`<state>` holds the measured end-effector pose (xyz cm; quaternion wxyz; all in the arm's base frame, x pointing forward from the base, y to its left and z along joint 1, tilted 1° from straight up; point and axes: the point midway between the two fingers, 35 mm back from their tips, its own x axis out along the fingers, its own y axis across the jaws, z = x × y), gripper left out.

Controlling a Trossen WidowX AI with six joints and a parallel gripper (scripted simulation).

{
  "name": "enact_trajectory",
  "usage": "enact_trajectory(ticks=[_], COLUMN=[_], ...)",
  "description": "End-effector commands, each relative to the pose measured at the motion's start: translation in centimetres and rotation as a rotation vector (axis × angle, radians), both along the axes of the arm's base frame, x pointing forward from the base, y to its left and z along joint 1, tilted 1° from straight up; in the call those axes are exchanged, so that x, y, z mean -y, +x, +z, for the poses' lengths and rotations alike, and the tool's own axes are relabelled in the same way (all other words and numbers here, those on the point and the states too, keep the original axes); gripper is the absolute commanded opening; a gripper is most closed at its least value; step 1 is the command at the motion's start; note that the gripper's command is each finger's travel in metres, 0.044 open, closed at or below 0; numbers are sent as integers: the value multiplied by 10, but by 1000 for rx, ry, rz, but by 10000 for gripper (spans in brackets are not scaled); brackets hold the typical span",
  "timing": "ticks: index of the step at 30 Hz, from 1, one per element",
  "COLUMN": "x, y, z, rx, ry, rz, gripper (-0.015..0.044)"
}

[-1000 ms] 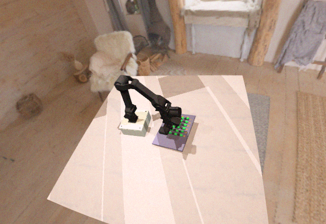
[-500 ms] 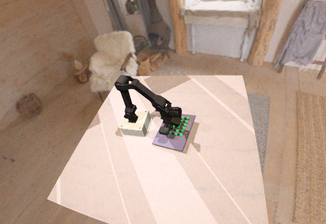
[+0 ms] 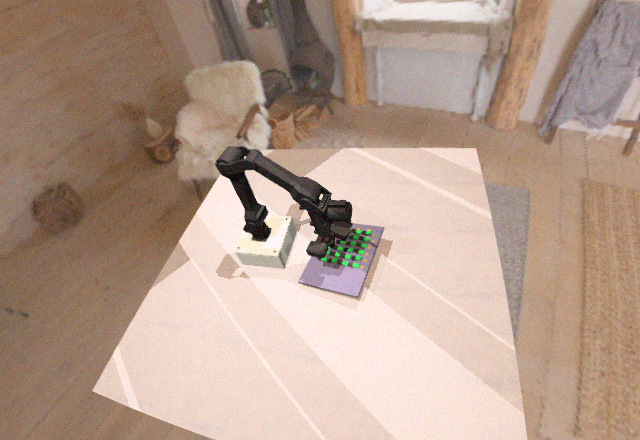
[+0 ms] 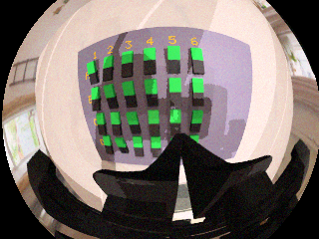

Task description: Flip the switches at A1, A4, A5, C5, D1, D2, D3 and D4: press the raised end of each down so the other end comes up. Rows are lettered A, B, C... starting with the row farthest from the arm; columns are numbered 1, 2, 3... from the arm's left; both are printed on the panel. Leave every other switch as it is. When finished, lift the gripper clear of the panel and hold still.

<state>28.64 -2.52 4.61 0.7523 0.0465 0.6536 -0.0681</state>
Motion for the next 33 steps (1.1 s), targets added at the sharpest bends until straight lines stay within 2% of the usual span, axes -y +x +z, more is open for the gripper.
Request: enact_trajectory(ticks=[1, 4, 14, 18, 22, 33], x=[-1, -10, -118, -123, -122, -121], y=[-1, -1, -36, -39, -35, -33], z=[23, 22, 12, 9, -23, -34], rx=[27, 26, 23, 25, 49, 49], ry=[2, 3, 11, 11, 8, 7], rz=[-2, -3, -1, -2, -2, -2], gripper=[0, 0, 0, 0, 0, 0])
